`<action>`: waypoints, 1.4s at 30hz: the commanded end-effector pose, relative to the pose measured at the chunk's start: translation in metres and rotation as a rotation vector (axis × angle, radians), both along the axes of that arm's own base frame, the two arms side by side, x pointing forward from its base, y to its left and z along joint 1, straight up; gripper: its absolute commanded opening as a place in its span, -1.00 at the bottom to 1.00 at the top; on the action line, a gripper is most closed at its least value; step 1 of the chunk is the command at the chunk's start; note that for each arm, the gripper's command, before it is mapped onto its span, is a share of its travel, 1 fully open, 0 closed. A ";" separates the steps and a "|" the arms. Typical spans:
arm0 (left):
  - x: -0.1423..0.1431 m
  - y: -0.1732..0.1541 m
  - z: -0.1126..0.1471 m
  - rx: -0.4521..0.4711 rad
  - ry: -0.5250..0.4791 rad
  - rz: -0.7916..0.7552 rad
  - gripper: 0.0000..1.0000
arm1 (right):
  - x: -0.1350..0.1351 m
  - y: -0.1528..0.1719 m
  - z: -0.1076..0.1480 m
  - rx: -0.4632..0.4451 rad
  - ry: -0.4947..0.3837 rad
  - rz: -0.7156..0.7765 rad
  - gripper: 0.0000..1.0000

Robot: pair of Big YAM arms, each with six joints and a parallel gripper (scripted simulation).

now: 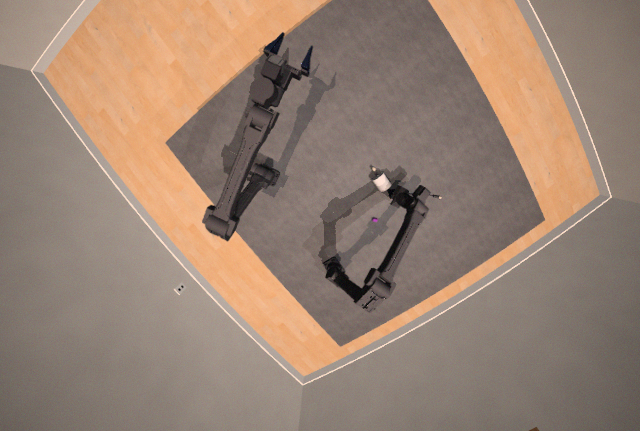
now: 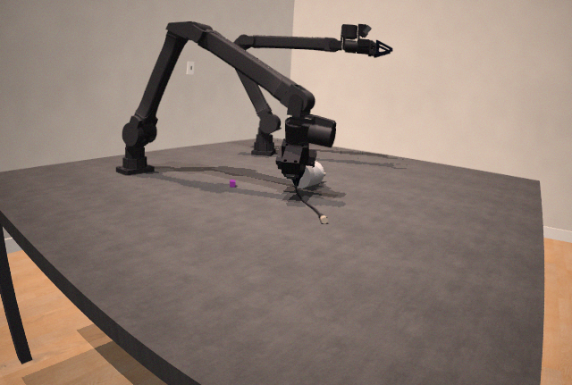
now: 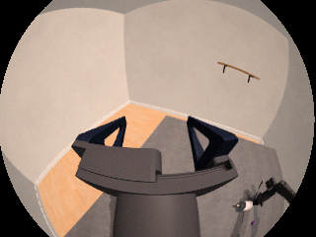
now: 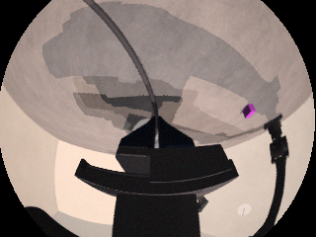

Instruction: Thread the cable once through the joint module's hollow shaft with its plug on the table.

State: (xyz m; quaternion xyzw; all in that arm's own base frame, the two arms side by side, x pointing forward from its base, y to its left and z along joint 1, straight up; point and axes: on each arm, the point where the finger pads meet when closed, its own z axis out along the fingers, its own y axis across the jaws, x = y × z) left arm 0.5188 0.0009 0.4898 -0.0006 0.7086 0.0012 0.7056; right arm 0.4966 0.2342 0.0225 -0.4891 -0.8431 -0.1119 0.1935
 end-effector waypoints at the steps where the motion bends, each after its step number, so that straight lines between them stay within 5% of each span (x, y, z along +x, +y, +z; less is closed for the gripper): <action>1: 0.003 0.001 0.012 -0.002 -0.026 0.003 0.92 | 0.005 0.014 0.022 0.017 -0.045 0.000 -1.00; 4: 0.003 0.001 0.012 -0.002 -0.026 0.003 0.92 | 0.005 0.015 0.022 0.017 -0.048 0.001 -1.00; 5: 0.003 0.001 0.012 -0.002 -0.026 0.003 0.92 | 0.005 0.015 0.023 0.018 -0.050 0.000 -0.36; 22: 0.003 0.001 0.012 -0.002 -0.026 0.003 0.92 | 0.023 -0.001 0.036 0.022 -0.073 -0.002 -0.36; 26: 0.003 0.001 0.012 -0.002 -0.026 0.003 0.92 | 0.024 -0.009 0.013 0.009 -0.039 0.022 -0.36; 38: 0.003 0.001 0.012 -0.002 -0.026 0.003 0.92 | 0.032 -0.020 0.021 0.017 -0.060 0.064 -0.36; 39: 0.003 0.001 0.012 -0.002 -0.026 0.003 0.92 | 0.030 -0.012 0.026 0.019 -0.069 0.082 -1.00; 42: 0.003 0.001 0.012 -0.002 -0.026 0.003 0.92 | 0.028 -0.008 0.019 0.017 -0.057 0.093 -1.00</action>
